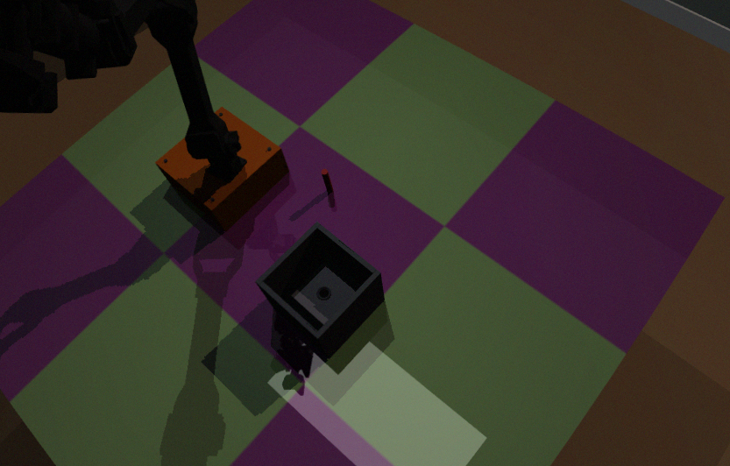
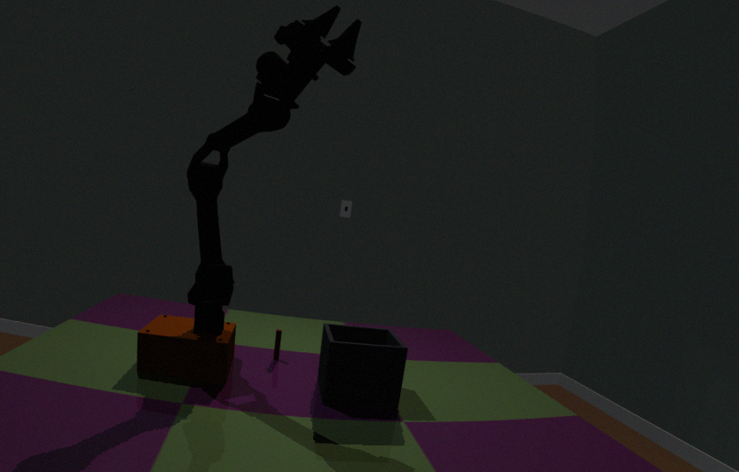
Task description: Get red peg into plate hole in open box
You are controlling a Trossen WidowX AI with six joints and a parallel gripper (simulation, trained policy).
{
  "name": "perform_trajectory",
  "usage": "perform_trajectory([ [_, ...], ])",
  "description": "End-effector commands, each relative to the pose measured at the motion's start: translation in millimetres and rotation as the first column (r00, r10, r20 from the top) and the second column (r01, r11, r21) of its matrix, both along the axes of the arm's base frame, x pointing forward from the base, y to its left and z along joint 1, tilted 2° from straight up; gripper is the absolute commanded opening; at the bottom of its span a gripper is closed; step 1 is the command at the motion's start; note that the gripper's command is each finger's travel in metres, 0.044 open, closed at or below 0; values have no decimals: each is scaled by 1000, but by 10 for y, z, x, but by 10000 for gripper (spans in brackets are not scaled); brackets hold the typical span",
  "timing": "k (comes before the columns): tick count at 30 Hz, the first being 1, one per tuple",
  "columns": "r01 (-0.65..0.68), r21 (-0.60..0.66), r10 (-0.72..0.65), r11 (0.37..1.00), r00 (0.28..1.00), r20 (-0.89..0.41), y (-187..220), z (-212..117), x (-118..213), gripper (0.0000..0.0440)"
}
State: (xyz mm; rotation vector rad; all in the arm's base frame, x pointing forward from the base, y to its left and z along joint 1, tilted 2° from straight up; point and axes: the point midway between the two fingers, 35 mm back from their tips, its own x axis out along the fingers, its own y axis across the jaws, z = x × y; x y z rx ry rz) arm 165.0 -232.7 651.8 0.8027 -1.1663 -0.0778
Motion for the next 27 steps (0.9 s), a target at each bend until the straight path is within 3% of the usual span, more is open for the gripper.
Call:
perform_trajectory([
  [1, 4, 18, -4, 1000, 1000, -6, -35, -22, 18, 423],
  [3, -7, 64, 9, 998, 1000, -21, -90, -86, 87, 440],
  [13, -224, 304, 241, 926, 970, -19, -14, -393, 583, 439],
  [27, -452, 590, 520, 669, 852, 63, 408, -847, 1166, 436],
])
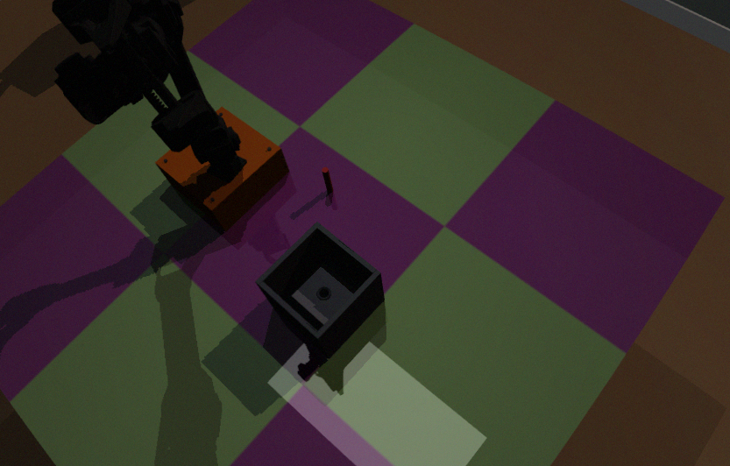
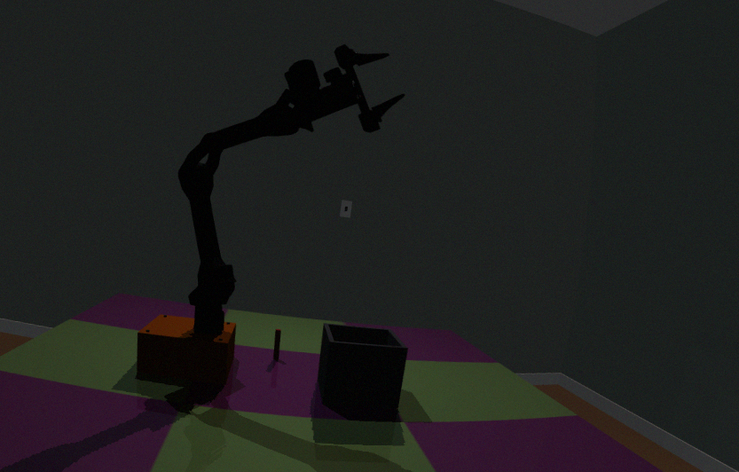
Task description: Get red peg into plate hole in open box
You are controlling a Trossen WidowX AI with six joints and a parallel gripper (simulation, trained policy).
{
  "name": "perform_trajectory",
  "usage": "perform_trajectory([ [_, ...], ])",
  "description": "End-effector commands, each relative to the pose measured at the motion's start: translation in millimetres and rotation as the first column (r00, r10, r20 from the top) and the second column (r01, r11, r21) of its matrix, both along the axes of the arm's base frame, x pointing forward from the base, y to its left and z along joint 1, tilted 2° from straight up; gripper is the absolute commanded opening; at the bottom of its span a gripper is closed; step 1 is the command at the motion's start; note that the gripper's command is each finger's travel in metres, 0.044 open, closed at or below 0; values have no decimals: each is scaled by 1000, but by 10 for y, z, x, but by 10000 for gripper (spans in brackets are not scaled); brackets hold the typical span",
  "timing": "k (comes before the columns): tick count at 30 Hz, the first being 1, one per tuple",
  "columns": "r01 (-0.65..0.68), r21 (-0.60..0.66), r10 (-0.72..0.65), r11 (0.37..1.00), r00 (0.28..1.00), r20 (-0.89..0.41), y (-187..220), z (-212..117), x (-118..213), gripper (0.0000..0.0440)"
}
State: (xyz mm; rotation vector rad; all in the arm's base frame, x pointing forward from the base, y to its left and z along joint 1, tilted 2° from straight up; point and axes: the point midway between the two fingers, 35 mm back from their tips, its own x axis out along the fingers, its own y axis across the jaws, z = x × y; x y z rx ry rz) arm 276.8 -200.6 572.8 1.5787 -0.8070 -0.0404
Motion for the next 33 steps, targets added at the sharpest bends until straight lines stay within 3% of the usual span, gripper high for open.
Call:
perform_trajectory([
  [1, -58, 66, 59, 996, 998, -10, 125, -93, 84, 435],
  [13, -257, 331, 294, 908, 954, -65, 661, -558, 444, 432],
  [23, -347, 526, 468, 777, 876, -113, 1184, -1003, 630, 429],
  [33, -352, 686, 617, 637, 767, -179, 1735, -1511, 694, 425],
])
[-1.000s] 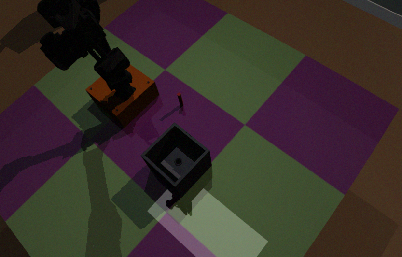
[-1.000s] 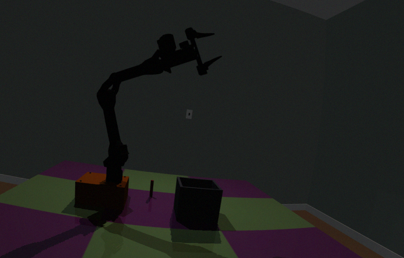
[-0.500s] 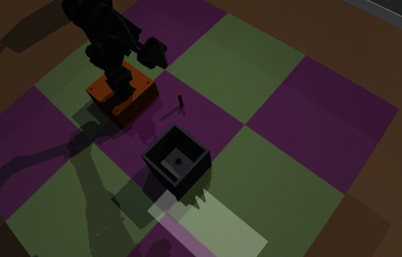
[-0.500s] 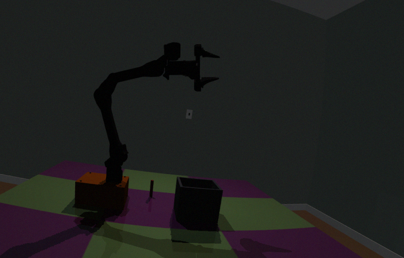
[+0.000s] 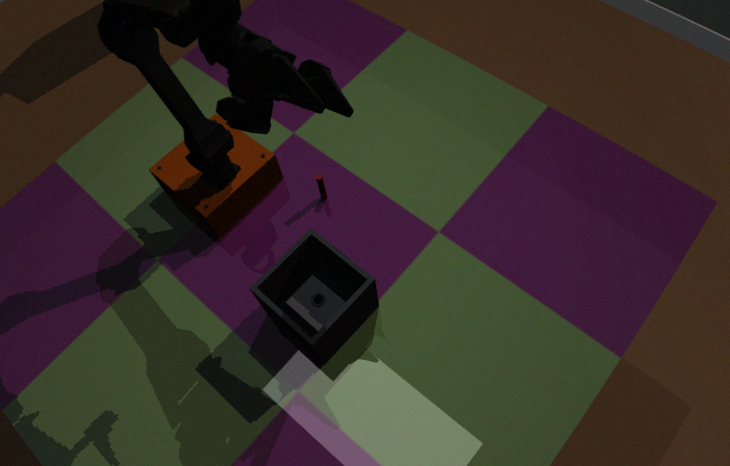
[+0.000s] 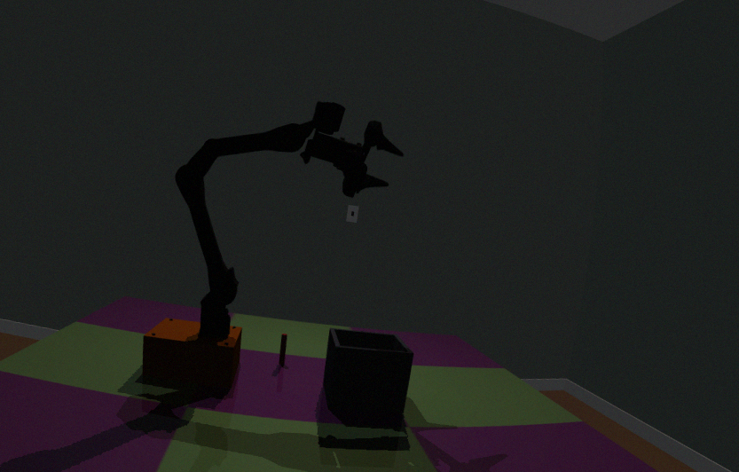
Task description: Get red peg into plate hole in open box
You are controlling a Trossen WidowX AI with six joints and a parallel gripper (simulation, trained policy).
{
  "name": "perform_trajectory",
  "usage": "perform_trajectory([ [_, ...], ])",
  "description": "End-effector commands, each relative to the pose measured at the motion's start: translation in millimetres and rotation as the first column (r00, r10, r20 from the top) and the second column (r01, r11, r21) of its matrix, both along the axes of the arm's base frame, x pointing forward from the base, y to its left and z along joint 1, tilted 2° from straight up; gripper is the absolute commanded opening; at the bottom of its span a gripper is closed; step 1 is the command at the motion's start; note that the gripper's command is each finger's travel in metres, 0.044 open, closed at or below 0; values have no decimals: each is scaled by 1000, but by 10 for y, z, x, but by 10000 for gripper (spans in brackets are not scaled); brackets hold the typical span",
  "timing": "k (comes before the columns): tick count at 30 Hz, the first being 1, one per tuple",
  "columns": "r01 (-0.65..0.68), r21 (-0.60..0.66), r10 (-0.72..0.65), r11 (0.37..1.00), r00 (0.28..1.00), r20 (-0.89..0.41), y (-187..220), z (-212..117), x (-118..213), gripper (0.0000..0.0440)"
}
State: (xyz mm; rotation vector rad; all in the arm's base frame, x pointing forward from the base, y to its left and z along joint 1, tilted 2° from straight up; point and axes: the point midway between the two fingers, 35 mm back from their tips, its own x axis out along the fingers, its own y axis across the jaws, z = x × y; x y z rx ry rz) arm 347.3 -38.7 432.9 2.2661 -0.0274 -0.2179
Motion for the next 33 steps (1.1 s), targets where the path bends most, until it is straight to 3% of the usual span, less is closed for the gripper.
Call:
perform_trajectory([
  [1, -46, 39, 48, 998, 997, -56, 171, -167, -12, 425],
  [16, -222, 169, 270, 960, 888, -372, 951, -1071, -197, 420],
  [33, -394, 183, 402, 901, 597, -694, 1537, -2004, -702, 428],
])
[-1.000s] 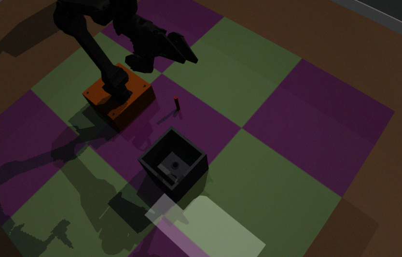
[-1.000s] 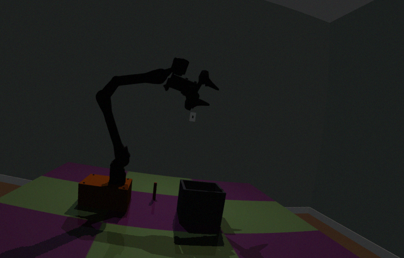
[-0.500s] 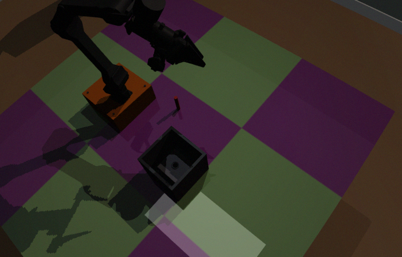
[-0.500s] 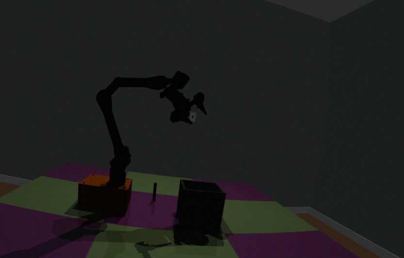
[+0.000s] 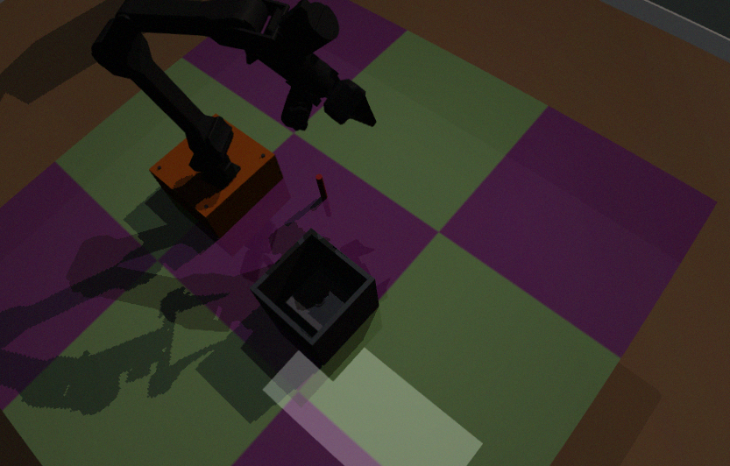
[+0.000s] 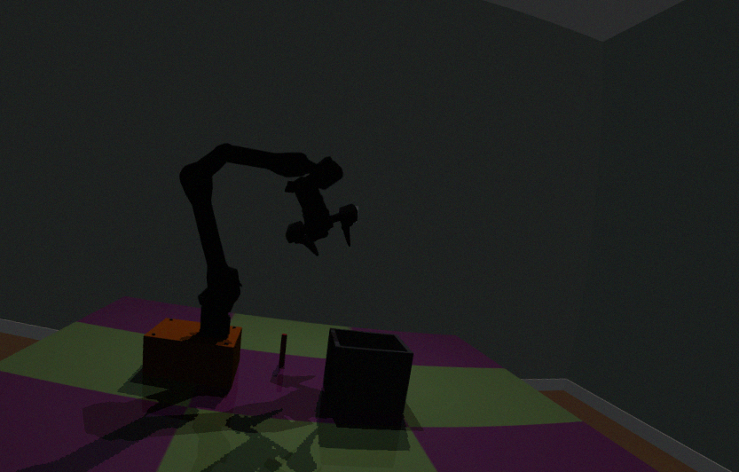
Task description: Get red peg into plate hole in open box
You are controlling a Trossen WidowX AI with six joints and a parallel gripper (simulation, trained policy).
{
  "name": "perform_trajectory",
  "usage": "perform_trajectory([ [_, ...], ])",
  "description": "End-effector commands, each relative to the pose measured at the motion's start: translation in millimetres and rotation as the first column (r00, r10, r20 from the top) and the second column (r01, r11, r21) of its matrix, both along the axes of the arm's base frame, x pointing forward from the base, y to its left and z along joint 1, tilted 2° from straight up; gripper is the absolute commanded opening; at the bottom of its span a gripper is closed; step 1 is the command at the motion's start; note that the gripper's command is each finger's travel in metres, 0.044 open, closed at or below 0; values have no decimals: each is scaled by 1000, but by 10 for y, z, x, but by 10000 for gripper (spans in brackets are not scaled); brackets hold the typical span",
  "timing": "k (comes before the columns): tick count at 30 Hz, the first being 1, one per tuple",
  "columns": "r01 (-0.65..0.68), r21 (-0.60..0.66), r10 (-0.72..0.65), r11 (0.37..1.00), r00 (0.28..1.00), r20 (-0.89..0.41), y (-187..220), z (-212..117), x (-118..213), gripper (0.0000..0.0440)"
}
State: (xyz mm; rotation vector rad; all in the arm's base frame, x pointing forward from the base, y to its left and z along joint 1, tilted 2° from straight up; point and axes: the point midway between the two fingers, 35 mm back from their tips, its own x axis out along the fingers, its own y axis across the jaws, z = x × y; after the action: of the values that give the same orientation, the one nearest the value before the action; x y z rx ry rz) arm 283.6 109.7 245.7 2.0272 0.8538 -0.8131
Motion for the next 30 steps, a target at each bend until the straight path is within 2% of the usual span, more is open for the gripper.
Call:
perform_trajectory([
  [1, -50, -30, 47, 998, 996, -71, 72, -179, -98, 430],
  [14, -245, -145, 188, 959, 928, -323, 176, -722, -516, 440],
  [30, -464, -236, 274, 854, 786, -554, 67, -1336, -864, 440],
])
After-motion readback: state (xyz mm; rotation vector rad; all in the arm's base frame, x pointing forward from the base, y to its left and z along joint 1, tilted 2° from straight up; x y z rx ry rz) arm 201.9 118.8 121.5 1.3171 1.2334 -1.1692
